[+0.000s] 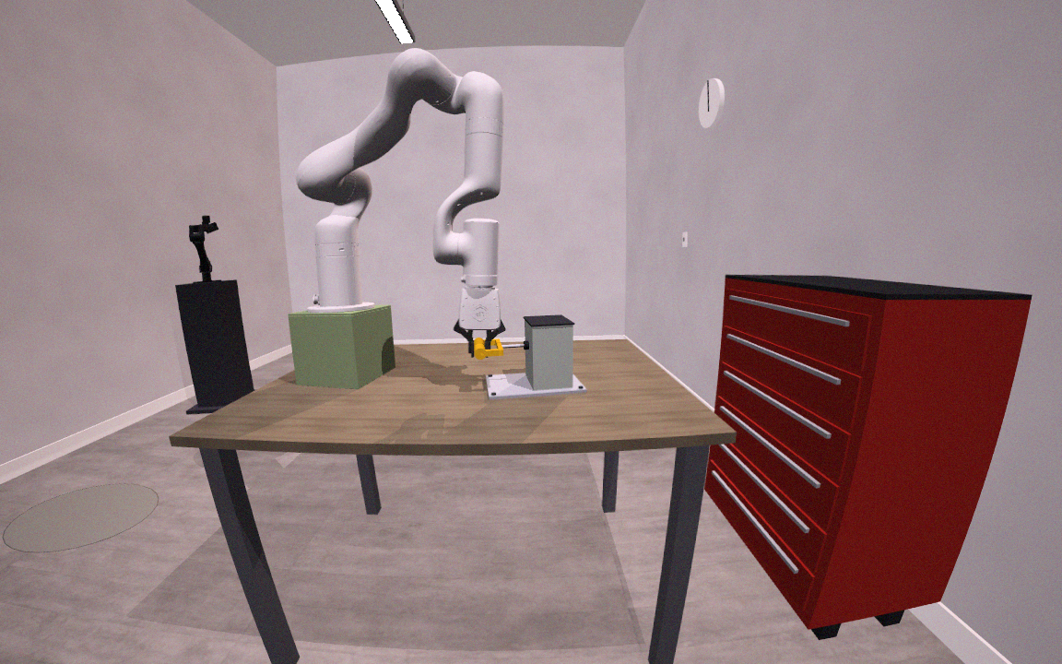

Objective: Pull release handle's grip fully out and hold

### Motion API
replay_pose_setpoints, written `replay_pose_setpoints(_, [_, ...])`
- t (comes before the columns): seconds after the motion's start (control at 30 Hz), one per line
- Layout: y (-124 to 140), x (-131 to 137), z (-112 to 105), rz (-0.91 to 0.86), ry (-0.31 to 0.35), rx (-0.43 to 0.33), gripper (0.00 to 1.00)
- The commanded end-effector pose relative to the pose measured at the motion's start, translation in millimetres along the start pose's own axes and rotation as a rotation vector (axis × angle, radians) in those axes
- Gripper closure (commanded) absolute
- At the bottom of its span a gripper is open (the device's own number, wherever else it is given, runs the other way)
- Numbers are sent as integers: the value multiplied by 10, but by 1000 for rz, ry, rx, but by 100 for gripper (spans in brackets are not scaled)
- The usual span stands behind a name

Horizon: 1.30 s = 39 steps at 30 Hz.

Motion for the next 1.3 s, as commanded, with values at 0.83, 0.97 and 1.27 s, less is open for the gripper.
replay_pose_setpoints(0.83, [53,-206,13,0,56,3,100])
replay_pose_setpoints(0.97, [53,-206,13,0,56,3,100])
replay_pose_setpoints(1.27, [53,-206,13,0,56,3,100])
Point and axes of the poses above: the point where the finger pads meet when closed, its own z axis out along the fingers, its own x axis across the jaws, y = z × x, the point moved 3 cm from there along -z, back along the fingers, and after that the axes turned 15 degrees about z, right-handed, at the moved point
